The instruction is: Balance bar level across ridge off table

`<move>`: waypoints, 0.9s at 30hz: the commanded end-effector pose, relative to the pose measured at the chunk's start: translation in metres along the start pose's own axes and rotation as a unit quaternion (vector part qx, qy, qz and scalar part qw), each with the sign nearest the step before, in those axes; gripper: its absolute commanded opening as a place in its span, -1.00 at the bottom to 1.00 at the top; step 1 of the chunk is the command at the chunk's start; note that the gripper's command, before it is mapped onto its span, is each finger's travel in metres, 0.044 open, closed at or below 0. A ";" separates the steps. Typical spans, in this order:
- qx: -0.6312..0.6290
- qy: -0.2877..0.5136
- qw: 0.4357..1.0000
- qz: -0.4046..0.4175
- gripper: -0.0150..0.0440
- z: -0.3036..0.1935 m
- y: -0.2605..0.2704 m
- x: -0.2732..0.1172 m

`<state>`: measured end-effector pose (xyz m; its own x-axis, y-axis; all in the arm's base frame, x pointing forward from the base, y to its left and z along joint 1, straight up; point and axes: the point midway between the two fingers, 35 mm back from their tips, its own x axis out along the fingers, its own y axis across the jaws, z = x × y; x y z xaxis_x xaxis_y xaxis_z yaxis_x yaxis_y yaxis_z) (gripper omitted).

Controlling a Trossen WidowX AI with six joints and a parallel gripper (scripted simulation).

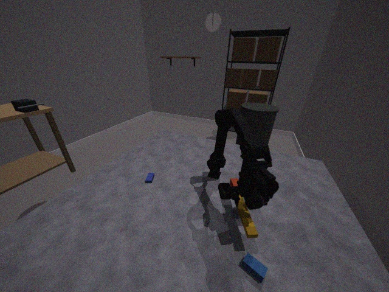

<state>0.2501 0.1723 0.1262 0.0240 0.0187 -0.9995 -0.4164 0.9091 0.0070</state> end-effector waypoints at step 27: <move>-0.003 0.000 1.000 -0.001 -0.49 -0.002 0.002 0.028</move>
<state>0.2481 0.1740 0.0982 0.0220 0.0175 -0.9996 -0.4239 0.9057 0.0065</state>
